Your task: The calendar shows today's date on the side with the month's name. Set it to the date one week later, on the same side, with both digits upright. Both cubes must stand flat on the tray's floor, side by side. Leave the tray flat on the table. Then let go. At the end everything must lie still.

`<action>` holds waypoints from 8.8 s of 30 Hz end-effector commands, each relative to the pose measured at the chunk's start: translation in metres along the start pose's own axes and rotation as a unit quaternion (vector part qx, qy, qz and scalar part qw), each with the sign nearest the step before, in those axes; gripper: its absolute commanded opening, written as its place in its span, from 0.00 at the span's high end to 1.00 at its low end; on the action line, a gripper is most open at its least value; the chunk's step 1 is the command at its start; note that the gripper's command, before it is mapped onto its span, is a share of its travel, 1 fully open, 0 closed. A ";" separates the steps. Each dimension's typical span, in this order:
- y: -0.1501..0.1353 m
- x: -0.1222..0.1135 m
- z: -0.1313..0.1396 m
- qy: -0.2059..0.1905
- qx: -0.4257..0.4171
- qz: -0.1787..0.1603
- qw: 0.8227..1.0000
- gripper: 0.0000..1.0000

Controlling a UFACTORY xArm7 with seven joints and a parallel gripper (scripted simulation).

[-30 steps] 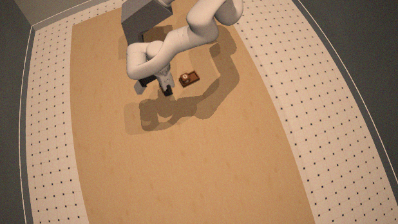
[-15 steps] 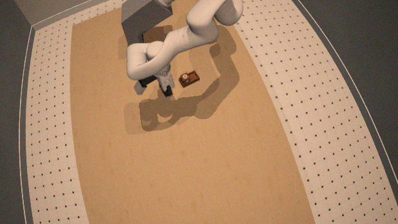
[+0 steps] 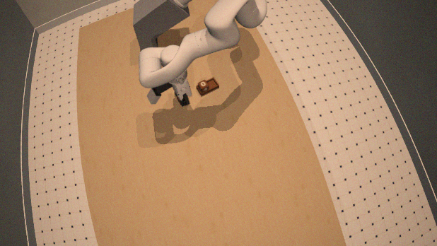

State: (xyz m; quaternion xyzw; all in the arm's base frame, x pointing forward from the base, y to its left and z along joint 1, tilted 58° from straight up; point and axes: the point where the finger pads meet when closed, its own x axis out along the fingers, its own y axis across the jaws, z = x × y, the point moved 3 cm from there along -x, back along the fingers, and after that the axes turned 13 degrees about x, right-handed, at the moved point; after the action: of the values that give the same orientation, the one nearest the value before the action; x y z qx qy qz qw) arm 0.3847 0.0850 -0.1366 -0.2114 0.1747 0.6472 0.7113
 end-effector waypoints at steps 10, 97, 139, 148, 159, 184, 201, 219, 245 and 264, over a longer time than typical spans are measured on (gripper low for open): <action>-0.001 -0.002 -0.001 0.001 0.000 -0.001 1.000 0.71; 0.029 -0.111 0.122 0.000 0.000 -0.001 1.000 0.71; 0.028 -0.049 0.124 0.001 0.000 -0.001 1.000 0.71; 0.028 -0.048 0.124 0.001 0.000 -0.001 1.000 0.71; 0.028 -0.048 0.124 0.001 0.000 -0.001 1.000 0.71; 0.028 -0.047 0.124 0.001 0.000 -0.001 1.000 0.71; 0.028 -0.041 0.124 0.001 0.000 -0.001 1.000 0.71; 0.028 -0.027 0.123 0.001 0.000 -0.001 1.000 0.71; 0.028 -0.022 0.123 0.001 0.000 -0.001 1.000 0.71; 0.028 -0.021 0.123 0.001 0.000 -0.001 1.000 0.71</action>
State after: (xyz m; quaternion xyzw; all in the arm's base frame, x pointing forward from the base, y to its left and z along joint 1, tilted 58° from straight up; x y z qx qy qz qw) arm 0.3507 0.1355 -0.0227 -0.2115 0.1749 0.6474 0.7110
